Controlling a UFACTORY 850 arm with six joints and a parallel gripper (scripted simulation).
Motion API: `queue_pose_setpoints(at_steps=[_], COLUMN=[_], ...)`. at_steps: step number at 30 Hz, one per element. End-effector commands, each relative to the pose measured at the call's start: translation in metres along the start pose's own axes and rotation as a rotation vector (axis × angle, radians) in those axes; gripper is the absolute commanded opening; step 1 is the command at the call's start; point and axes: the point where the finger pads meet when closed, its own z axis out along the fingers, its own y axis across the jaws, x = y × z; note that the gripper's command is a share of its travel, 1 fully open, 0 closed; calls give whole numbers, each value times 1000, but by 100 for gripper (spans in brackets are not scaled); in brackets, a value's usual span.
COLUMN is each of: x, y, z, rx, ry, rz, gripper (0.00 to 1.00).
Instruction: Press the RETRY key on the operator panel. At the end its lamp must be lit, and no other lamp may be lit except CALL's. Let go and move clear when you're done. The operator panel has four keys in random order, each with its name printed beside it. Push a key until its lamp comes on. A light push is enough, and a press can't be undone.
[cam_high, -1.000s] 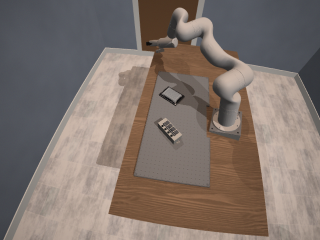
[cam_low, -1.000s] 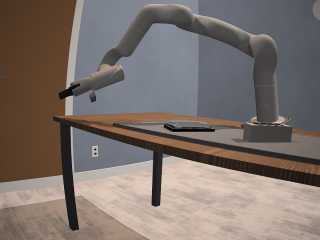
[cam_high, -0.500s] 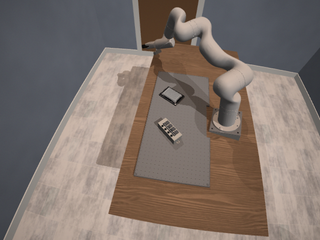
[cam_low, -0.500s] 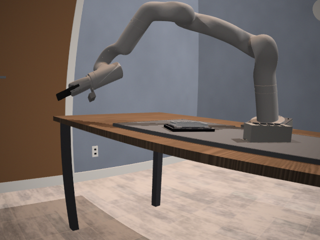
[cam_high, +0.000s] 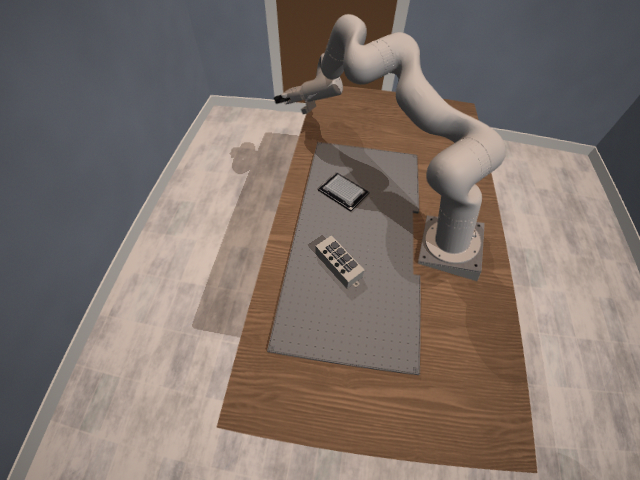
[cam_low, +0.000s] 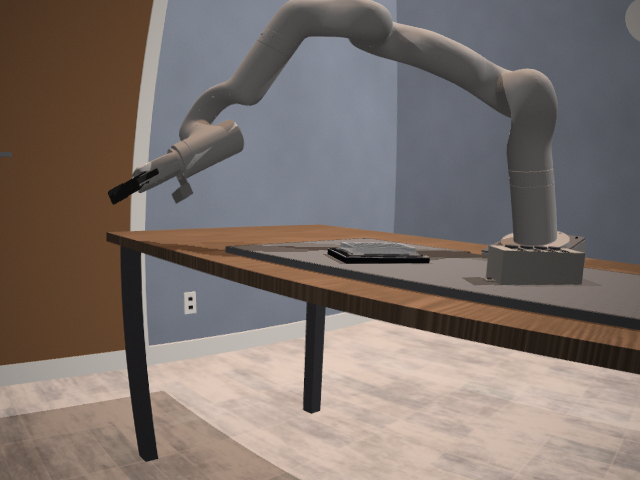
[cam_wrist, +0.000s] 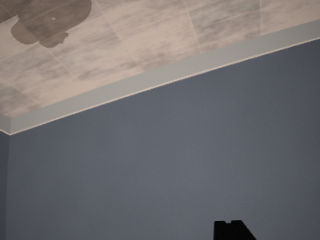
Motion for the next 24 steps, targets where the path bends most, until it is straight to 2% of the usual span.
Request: queue_pose_setpoints(at_steps=[1, 2, 6, 11, 14, 18, 24], x=[0, 0, 3, 7, 7, 11, 16], y=[19, 19, 38, 63, 64, 84, 109], z=[5, 5, 9, 13, 14, 16, 20], rx=[-8, -8, -89, -90, -90, -172, -174], ry=[3, 3, 49, 50, 50, 91, 92], rz=[-8, -8, -104, -106, -106, -203, -205], gripper=[0, 0, 0, 0, 0, 0, 0])
